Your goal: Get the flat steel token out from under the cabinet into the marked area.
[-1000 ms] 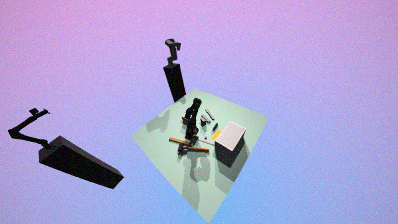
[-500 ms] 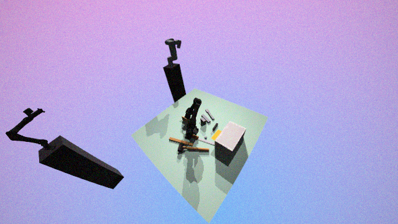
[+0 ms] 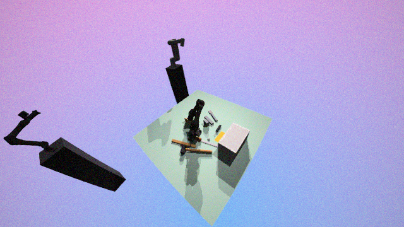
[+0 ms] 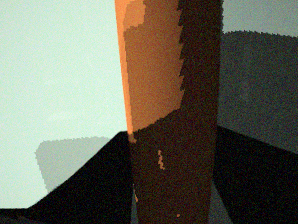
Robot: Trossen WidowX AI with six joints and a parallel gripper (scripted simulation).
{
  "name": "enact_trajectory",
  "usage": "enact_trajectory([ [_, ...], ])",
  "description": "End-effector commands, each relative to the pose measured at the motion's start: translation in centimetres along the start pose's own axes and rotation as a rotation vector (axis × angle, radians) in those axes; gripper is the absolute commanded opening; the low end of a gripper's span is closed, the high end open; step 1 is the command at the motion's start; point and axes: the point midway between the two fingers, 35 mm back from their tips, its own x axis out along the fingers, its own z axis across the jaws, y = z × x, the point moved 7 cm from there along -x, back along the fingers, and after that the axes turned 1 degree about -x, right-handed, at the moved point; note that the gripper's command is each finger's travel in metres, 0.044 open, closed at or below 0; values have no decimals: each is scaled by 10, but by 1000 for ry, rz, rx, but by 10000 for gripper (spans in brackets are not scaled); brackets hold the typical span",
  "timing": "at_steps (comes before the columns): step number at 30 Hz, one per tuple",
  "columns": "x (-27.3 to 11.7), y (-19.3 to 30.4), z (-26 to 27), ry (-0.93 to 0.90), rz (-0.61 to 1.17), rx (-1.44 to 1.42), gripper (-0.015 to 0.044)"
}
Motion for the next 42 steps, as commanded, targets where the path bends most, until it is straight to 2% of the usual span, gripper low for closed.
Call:
enact_trajectory([
  [1,0,-1,-1,-1,-1,5,0],
  [42,-1,-67,-3,-3,-4,12,0],
])
